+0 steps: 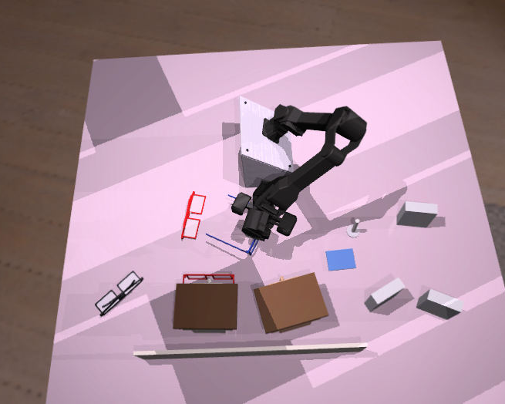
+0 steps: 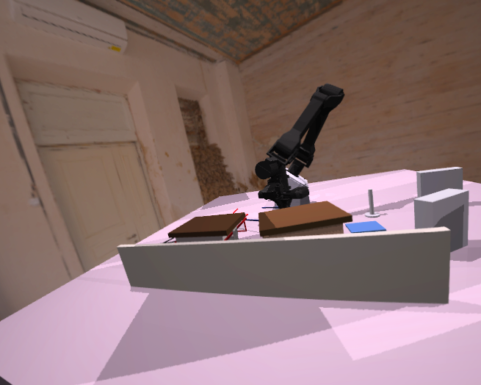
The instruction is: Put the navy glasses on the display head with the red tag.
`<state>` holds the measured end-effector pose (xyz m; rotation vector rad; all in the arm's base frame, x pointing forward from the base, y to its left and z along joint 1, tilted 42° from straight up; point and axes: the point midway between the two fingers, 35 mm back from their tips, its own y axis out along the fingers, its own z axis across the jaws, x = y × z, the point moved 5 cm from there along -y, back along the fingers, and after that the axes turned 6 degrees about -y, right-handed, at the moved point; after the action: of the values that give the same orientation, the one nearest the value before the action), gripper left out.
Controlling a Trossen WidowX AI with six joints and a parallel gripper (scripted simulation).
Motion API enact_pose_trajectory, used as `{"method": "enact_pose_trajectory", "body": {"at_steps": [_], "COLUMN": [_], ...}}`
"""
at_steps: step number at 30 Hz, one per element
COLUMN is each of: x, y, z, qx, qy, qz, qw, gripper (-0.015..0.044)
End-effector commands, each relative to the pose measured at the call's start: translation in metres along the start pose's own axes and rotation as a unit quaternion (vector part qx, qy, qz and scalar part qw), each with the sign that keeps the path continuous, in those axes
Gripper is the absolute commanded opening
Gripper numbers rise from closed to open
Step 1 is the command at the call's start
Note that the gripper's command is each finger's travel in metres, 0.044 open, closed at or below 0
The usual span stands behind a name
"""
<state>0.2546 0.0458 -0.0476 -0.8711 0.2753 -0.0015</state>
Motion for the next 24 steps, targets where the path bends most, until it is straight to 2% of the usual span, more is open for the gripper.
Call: {"method": "enact_pose_trajectory", "body": {"at_steps": [1,5,18,24], "x": [0.0,0.003,0.0,-0.001], "y": [-0.001,-0.015,-0.097,-0.094], "z": [0.0,0.0,-0.005,-0.006], "qx": [0.0,-0.001,0.0,0.003], "qy": [-0.001,0.0,0.003,-0.01], "qz": [0.0,-0.001,0.0,0.001], "qw": [1.0,1.0,1.0,1.0], "gripper": [0.0,0.0,0.0,0.0]}}
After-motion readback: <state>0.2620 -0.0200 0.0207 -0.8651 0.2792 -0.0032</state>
